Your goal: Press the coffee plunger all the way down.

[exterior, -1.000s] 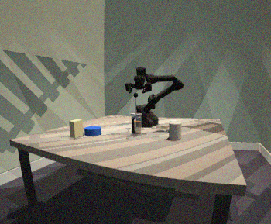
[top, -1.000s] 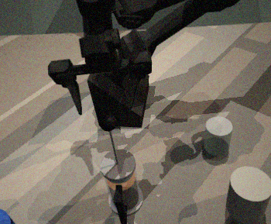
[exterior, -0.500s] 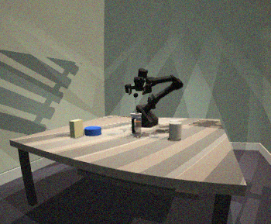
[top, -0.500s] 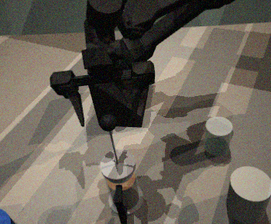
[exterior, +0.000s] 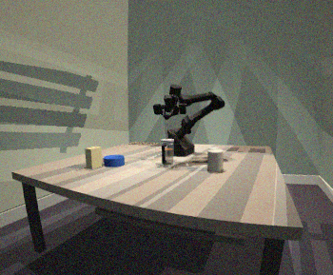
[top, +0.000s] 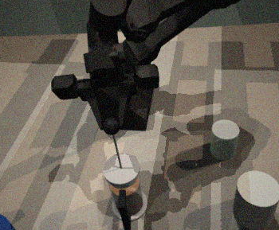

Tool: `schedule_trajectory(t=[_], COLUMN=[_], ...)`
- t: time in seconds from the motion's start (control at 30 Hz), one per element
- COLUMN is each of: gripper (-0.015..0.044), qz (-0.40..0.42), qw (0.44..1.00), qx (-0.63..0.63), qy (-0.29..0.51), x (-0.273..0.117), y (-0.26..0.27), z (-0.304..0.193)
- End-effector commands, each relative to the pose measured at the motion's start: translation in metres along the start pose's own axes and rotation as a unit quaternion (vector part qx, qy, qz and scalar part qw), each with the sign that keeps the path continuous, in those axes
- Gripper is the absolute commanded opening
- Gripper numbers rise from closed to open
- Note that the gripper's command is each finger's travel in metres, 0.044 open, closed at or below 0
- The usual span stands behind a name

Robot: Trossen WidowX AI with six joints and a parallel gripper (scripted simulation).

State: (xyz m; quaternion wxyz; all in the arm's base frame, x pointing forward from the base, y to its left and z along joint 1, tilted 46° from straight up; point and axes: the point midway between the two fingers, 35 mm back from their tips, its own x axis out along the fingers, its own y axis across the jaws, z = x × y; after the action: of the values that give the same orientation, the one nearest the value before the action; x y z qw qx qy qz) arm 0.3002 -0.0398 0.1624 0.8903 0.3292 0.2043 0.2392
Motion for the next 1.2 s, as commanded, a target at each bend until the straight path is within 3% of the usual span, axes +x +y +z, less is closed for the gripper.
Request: schedule_trajectory(t=[0.0,1.17], gripper=[0.0127,0.0127], qz=[0.000,-0.004], qw=[1.000,1.000], qx=[0.002,0.000], qy=[0.000,0.005], x=[0.000,0.029], y=[0.000,-0.010], z=[0.000,-0.034])
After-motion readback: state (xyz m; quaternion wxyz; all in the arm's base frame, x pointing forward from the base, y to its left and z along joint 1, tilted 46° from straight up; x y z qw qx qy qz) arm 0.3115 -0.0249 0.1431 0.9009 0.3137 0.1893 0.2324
